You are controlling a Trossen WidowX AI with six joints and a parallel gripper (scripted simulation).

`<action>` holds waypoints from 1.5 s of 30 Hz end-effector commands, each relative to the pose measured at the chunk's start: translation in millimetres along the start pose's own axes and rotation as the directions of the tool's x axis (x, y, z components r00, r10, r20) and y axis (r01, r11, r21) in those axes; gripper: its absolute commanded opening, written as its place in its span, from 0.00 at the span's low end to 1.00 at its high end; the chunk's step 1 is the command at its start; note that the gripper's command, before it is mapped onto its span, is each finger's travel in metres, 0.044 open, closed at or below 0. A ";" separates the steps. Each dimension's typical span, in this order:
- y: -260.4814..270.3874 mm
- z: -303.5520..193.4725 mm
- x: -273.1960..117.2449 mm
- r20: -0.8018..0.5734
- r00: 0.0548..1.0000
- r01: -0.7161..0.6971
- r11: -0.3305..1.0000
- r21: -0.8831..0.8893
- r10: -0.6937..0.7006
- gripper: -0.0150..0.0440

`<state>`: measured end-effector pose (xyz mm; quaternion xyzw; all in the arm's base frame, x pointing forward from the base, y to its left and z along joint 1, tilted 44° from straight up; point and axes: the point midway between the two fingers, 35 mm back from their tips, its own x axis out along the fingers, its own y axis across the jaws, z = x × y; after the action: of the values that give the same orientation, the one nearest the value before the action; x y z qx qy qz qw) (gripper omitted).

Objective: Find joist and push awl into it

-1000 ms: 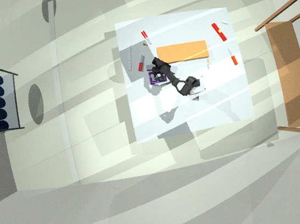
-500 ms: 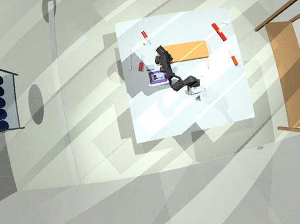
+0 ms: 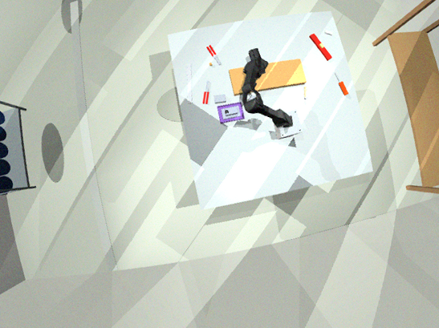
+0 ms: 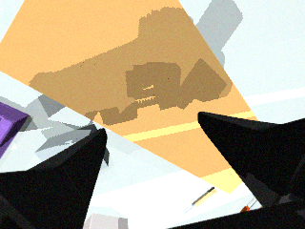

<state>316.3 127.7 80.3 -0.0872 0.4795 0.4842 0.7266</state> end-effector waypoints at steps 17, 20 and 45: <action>-174.8 -234.2 35.4 -0.123 0.987 0.015 0.704 0.710 0.103 1.00; -179.2 -275.8 45.3 -0.108 0.984 -0.002 0.620 0.784 0.139 1.00; -168.4 -345.8 71.8 -0.058 0.978 -0.043 0.465 0.884 0.202 1.00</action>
<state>244.2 -121.6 -210.6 0.2962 0.7175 0.2128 0.5935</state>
